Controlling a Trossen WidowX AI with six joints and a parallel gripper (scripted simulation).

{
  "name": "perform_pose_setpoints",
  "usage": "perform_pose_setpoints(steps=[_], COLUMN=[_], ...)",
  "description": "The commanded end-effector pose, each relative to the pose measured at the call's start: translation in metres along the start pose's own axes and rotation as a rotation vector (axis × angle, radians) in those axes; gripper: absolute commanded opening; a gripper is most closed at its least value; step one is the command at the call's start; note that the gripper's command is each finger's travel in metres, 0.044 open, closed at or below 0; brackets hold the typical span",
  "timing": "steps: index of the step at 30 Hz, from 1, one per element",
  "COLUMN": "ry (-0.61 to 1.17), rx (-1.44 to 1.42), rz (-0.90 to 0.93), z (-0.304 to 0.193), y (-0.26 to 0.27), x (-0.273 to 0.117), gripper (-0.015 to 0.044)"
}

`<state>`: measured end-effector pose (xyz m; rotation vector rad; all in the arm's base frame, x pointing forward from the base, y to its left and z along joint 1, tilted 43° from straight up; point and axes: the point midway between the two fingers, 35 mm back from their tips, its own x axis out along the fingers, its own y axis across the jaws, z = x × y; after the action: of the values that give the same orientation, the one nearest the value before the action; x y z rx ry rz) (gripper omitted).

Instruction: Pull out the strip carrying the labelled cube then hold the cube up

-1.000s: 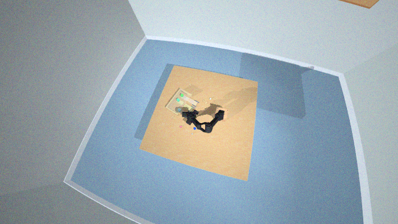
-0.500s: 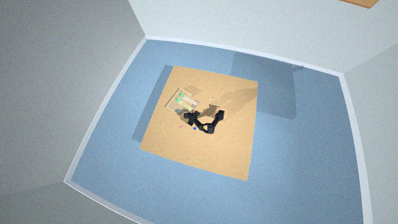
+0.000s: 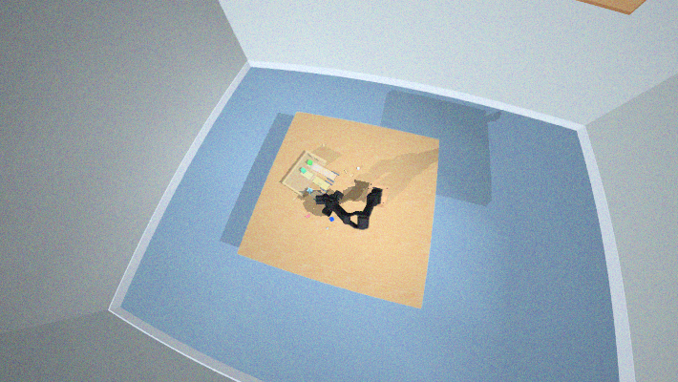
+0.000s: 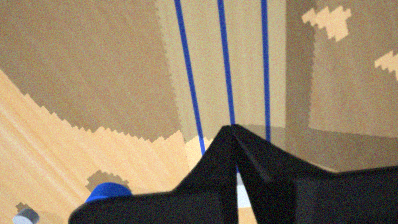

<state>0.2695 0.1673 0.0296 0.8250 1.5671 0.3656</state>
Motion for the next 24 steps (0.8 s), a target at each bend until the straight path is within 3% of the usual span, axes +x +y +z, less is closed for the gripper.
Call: perform_pose_setpoints(steps=[1, 24], ry=[0.028, 0.029], rx=[0.005, 0.006], rz=[-0.012, -0.012], z=[-0.015, -0.042], y=[-0.004, -0.004], x=[0.006, 0.005], gripper=[0.0, 0.0])
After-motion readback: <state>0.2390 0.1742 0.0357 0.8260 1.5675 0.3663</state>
